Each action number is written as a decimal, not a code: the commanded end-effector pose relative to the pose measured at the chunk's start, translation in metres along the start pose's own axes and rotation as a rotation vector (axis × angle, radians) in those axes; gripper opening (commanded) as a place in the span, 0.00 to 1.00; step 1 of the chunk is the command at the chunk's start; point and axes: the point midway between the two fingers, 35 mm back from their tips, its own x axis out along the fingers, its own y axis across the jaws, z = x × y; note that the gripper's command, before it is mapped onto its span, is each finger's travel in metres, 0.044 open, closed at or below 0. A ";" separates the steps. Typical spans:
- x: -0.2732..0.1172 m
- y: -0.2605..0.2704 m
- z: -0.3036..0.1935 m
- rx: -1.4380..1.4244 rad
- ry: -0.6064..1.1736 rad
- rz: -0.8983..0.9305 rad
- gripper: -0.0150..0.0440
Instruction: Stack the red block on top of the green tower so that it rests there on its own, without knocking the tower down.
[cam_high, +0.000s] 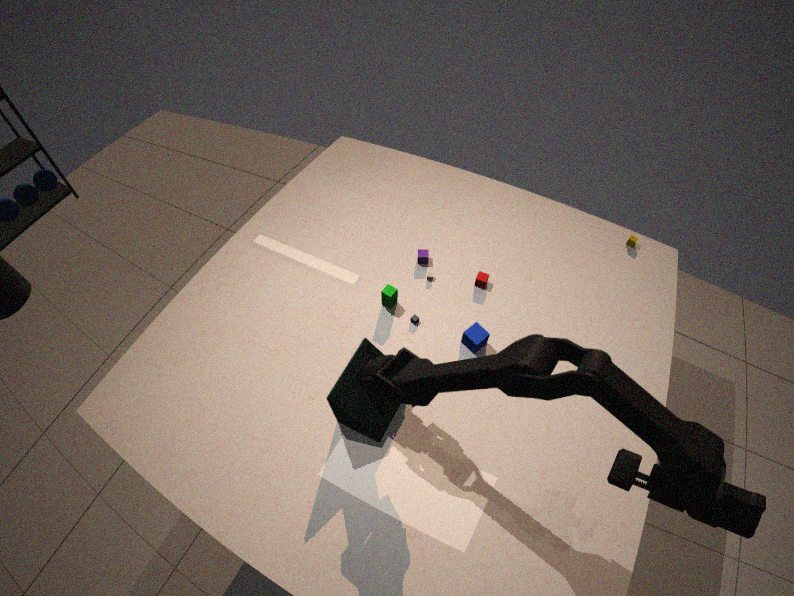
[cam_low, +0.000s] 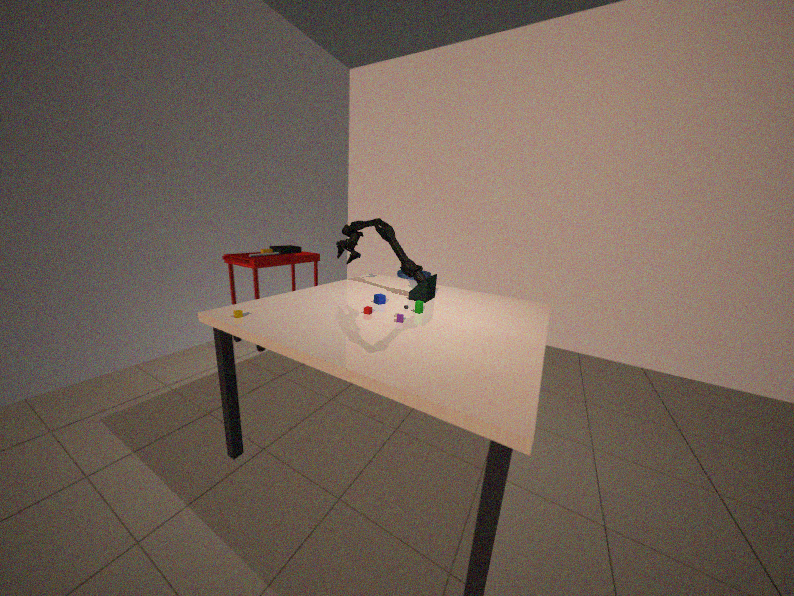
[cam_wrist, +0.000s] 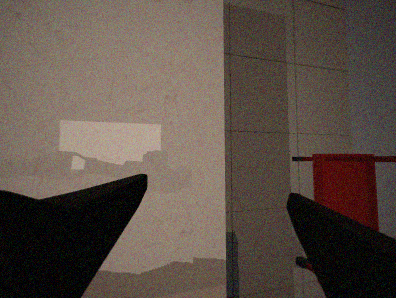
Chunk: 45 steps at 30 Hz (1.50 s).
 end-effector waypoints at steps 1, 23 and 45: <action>0.028 0.015 0.014 0.074 -0.022 0.070 1.00; 0.132 0.119 0.137 0.282 -0.043 0.419 1.00; 0.149 0.262 0.253 0.312 0.114 0.644 1.00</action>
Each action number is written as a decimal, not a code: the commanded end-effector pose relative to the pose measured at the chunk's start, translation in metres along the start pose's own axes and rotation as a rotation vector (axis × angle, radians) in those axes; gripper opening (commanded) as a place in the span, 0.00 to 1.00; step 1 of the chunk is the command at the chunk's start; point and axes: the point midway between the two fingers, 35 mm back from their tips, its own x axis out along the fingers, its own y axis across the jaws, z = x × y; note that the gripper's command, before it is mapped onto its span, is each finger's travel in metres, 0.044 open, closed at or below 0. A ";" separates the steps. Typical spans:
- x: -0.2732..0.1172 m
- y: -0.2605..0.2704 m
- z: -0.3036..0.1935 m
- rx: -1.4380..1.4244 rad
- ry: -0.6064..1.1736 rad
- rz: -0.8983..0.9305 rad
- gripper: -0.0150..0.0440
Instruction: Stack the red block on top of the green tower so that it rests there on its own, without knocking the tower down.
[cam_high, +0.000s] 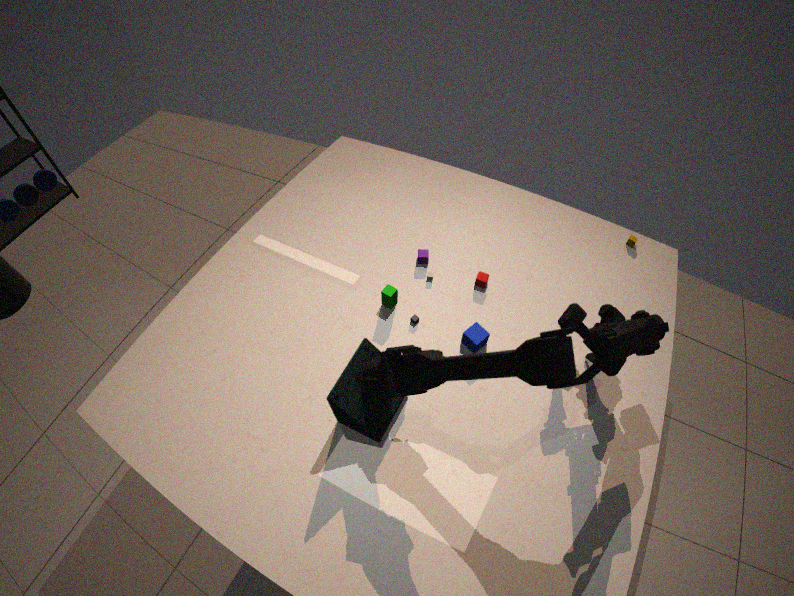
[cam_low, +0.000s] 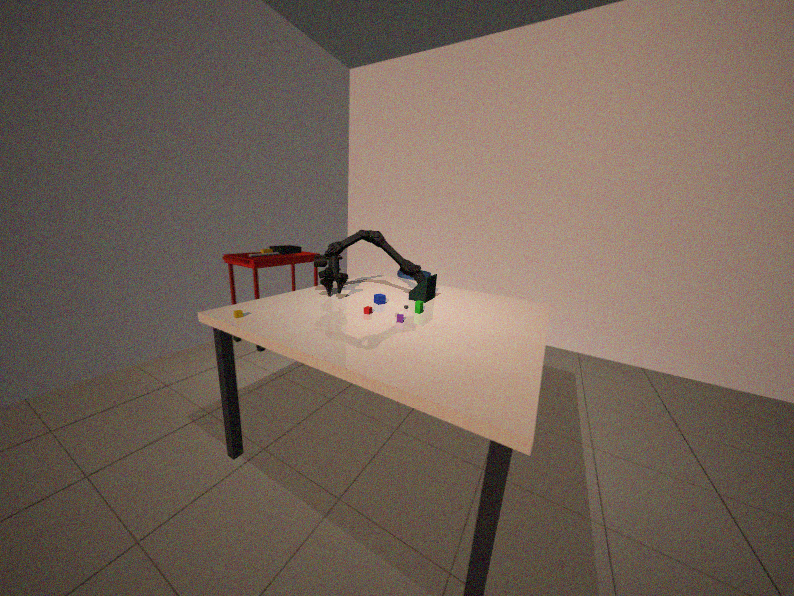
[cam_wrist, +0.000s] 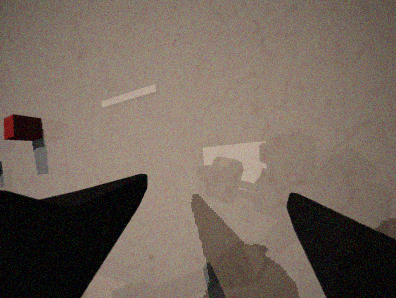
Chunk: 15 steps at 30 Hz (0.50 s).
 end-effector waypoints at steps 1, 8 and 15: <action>0.014 0.025 0.006 0.002 0.049 0.015 1.00; 0.038 0.090 0.018 -0.052 0.154 0.039 1.00; 0.053 0.151 0.024 -0.095 0.250 -0.003 1.00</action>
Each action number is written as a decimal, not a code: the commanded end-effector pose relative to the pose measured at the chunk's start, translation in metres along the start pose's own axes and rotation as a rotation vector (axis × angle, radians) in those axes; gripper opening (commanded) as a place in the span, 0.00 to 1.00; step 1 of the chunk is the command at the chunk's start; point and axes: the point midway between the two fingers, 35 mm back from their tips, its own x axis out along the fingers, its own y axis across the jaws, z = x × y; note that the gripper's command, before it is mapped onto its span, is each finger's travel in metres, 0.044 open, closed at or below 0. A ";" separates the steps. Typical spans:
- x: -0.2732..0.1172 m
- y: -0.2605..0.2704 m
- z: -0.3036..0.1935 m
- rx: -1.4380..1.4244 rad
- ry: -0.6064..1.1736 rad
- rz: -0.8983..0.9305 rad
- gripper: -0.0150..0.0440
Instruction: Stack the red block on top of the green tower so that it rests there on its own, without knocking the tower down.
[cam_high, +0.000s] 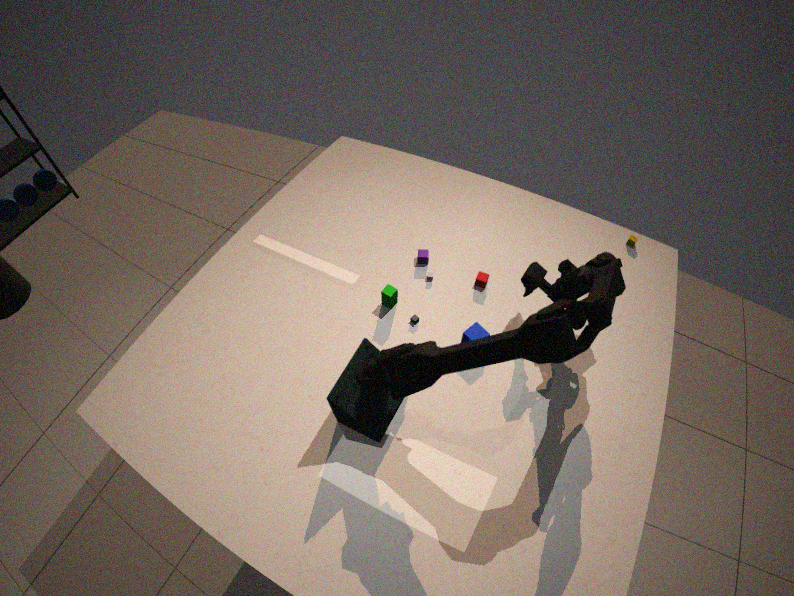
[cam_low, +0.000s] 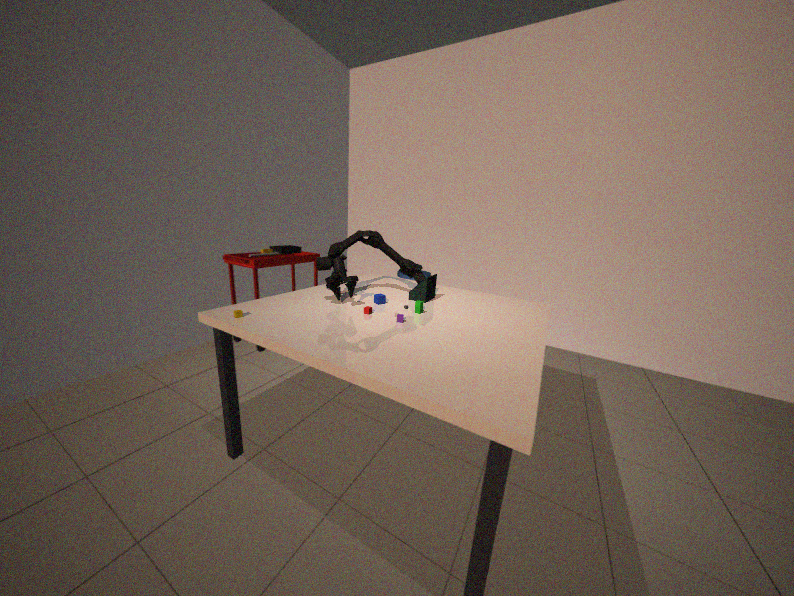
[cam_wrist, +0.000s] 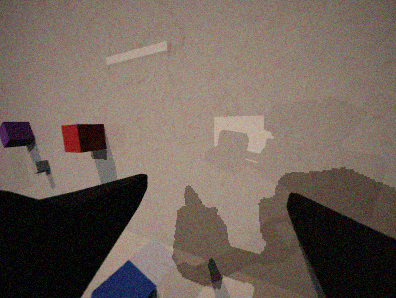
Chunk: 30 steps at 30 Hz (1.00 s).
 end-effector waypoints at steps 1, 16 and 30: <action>0.009 0.037 0.005 -0.024 0.062 -0.037 1.00; 0.015 0.160 0.011 -0.142 0.128 -0.276 1.00; 0.018 0.184 0.011 -0.174 0.108 -0.346 1.00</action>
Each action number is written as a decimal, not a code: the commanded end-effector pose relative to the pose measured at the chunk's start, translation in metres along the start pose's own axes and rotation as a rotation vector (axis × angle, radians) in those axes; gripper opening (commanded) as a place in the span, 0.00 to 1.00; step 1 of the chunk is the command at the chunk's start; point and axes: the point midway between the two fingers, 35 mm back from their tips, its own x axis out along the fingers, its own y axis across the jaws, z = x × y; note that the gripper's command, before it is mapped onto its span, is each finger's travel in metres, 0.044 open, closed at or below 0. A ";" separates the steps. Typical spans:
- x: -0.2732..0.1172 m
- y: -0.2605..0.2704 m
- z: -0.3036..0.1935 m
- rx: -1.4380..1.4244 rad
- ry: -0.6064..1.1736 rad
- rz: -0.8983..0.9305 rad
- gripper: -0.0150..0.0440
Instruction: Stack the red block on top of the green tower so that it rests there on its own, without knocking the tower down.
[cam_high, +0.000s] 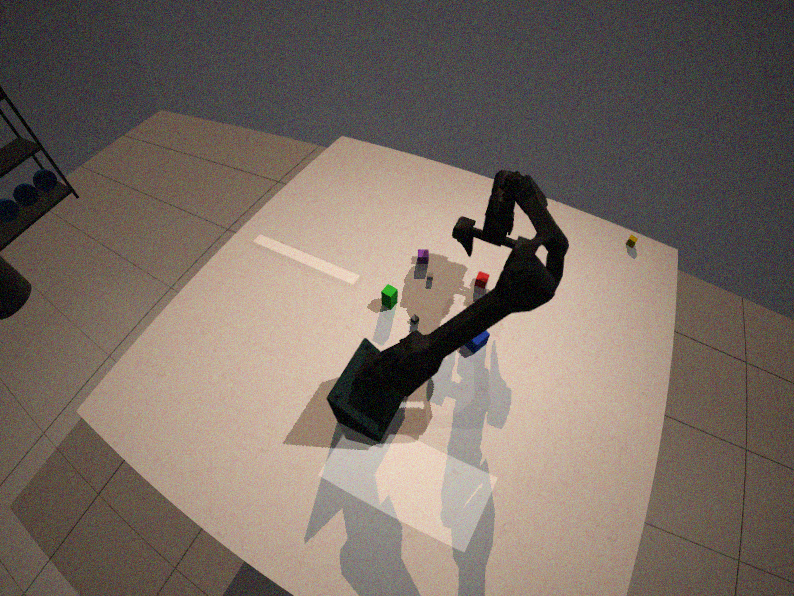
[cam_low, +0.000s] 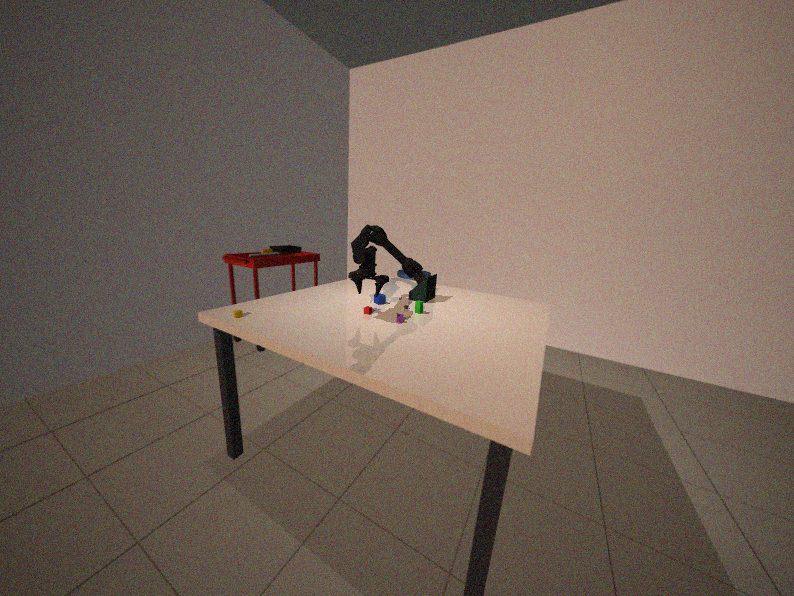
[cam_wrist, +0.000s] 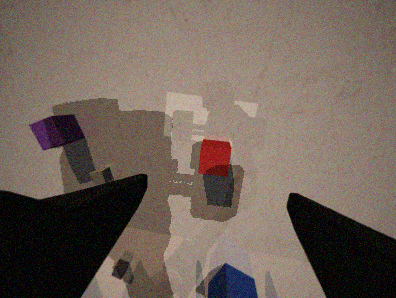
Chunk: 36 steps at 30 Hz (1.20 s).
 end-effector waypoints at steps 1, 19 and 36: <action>0.011 0.000 0.001 0.001 0.001 -0.010 1.00; 0.053 0.001 -0.001 0.001 0.001 -0.012 1.00; 0.080 0.000 -0.002 0.001 0.001 -0.014 1.00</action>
